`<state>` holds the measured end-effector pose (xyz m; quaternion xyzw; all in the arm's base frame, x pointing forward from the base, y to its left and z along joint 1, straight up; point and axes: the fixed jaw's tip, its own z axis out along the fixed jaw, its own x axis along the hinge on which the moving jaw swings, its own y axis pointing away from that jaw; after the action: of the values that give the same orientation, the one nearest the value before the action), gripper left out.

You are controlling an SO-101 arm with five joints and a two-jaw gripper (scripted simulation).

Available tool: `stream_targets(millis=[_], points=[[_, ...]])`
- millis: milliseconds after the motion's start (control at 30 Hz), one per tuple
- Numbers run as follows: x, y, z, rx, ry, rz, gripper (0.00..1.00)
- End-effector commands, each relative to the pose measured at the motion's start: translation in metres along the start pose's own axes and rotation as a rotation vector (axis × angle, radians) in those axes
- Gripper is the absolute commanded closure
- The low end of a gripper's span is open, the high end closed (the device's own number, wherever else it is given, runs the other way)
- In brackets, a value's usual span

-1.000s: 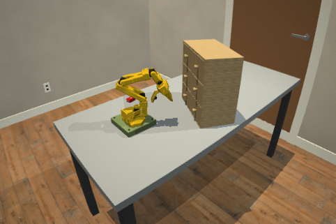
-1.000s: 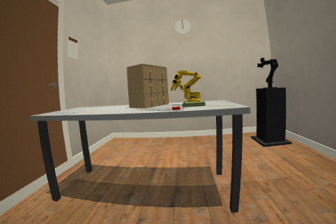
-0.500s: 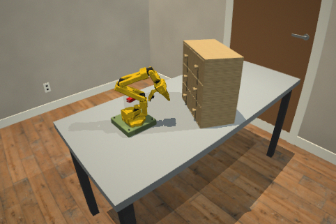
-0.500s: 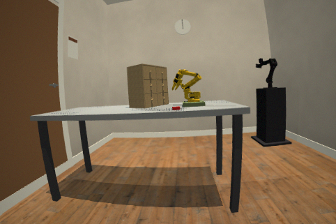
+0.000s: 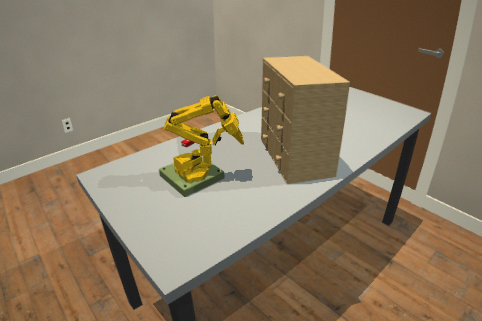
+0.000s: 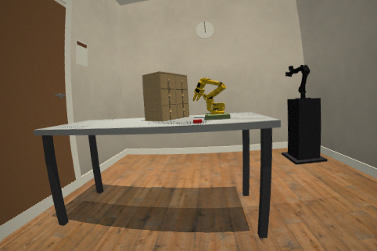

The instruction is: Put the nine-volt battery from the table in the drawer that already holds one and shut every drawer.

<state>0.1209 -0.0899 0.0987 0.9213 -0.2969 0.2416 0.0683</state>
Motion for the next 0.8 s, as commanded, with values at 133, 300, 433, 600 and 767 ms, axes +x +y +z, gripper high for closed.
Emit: stream_targets(millis=[133,300,433,600,767], points=[[0.015,-0.002,-0.006,0.010,0.099,-0.004,0.79],[0.026,-0.002,-0.009,0.011,0.172,-0.005,0.79],[0.028,-0.002,-0.010,0.011,0.187,-0.006,0.79],[0.028,-0.002,-0.010,0.017,0.186,0.069,0.79],[0.027,-0.001,-0.010,0.026,0.185,0.194,0.79]])
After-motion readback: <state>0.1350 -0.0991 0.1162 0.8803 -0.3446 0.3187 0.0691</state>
